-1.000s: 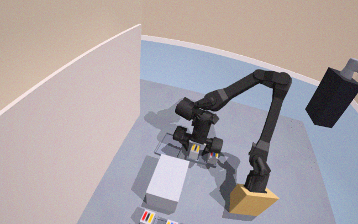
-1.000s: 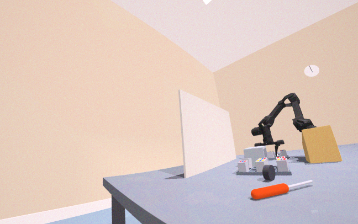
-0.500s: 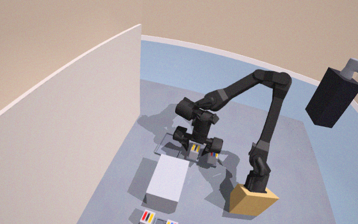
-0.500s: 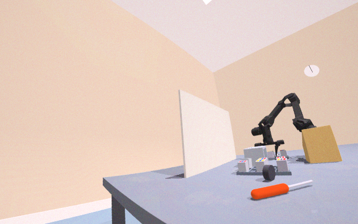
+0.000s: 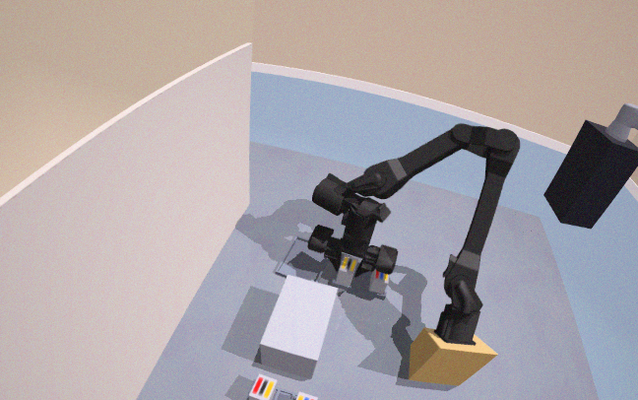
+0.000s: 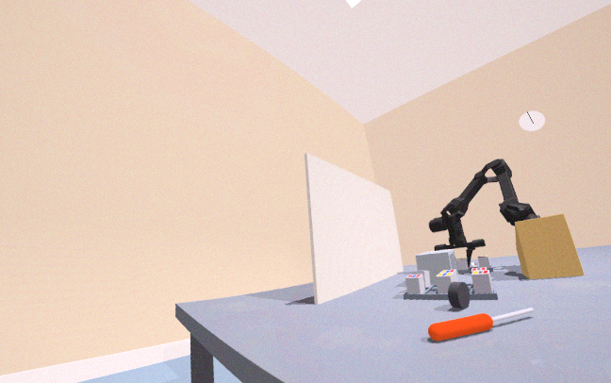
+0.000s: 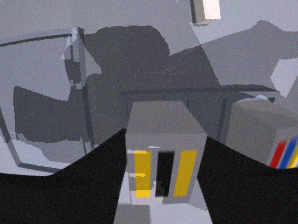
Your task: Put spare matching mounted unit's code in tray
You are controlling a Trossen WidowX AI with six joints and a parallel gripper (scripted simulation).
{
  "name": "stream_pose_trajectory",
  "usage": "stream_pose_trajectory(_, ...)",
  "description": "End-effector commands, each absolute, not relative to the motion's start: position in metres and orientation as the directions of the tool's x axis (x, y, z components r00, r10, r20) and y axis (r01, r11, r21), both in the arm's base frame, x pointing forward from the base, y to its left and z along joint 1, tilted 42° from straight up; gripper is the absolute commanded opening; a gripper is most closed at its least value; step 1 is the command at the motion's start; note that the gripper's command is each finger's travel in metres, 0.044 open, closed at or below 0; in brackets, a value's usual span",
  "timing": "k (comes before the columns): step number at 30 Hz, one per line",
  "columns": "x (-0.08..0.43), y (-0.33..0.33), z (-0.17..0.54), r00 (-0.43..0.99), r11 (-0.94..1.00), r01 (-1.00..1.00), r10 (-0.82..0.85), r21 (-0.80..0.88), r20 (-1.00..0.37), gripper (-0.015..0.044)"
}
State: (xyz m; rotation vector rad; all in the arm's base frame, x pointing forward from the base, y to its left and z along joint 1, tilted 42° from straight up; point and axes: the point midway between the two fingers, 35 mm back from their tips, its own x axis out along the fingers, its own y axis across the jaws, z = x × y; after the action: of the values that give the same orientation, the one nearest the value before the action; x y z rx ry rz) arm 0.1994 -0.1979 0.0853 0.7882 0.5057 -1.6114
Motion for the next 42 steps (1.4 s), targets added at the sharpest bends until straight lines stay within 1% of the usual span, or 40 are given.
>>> stream_pose_trajectory(1,0.199,-0.198,0.085,-0.058,-0.194,0.976,-0.68,0.103,-0.731,0.0129)
stream_pose_trajectory(5,0.199,-0.198,0.085,-0.058,-0.194,0.976,-0.68,0.103,-0.731,0.0102)
stream_pose_trajectory(9,0.199,-0.198,0.085,-0.058,-0.194,0.976,-0.68,0.103,-0.731,0.0)
stream_pose_trajectory(18,0.2,-0.195,0.088,-0.058,-0.194,0.976,-0.679,0.103,-0.732,0.0)
stream_pose_trajectory(32,0.204,-0.144,0.142,-0.057,-0.191,0.976,-0.674,0.099,-0.737,0.0)
stream_pose_trajectory(42,0.204,-0.143,0.142,-0.057,-0.191,0.977,-0.674,0.099,-0.737,0.0)
